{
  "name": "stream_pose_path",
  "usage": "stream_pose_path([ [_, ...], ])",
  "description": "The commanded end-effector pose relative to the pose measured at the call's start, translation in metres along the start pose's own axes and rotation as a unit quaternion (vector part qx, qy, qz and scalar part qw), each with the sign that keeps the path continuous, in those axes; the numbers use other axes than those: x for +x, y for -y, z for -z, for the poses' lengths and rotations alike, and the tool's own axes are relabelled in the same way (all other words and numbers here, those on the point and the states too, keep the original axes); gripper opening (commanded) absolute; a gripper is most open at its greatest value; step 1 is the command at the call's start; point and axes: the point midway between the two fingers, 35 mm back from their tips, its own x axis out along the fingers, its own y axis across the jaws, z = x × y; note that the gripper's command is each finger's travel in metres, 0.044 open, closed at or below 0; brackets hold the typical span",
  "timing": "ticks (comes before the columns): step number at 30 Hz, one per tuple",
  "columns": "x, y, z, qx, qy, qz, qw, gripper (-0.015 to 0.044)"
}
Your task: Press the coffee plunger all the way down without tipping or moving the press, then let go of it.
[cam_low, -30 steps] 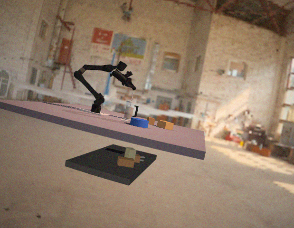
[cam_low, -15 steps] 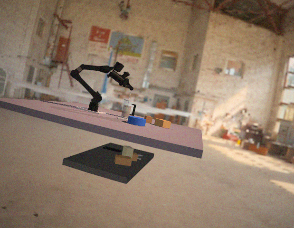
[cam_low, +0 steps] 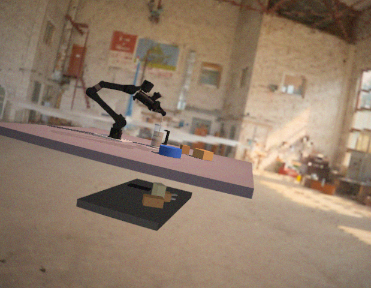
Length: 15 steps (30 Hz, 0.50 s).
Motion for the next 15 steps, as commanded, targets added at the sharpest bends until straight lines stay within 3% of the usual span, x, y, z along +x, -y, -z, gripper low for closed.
stream_pose_path([
  [1,0.0132,0.0001,0.0332,0.003,-0.045,0.001,0.999,0.0125],
  [15,0.0216,-0.0005,0.0371,0.003,-0.045,0.001,0.999,0.0125],
])
